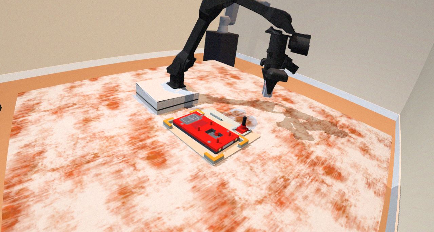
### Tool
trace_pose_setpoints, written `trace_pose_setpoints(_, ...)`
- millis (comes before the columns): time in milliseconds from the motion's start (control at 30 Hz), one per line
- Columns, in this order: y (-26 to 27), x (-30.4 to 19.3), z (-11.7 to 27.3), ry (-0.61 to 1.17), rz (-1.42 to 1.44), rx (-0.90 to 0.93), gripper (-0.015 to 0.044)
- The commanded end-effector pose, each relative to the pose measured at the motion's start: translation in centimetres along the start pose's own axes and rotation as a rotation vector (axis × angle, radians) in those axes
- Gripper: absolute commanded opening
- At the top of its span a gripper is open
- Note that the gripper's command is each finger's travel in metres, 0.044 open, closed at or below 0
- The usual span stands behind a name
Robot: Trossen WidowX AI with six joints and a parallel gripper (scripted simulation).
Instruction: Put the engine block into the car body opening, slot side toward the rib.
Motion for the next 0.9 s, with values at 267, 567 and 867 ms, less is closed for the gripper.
trace_pose_setpoints(267,0.02,-0.11,-0.48,0.007,0.404,0.004,0.0000)
trace_pose_setpoints(567,0.02,-0.12,-0.65,0.007,0.716,0.005,0.0000)
trace_pose_setpoints(867,0.02,-0.13,-0.82,0.006,1.028,0.006,0.0000)
Point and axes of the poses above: the point midway between the two fingers, 35 mm back from their tips, its own z axis back along the fingers, its own y axis across the jaws, x = y × z, the point moved 6 cm from there along z, back along the fingers, and after that the axes turned 10 degrees about -z, right-handed, at the moved point
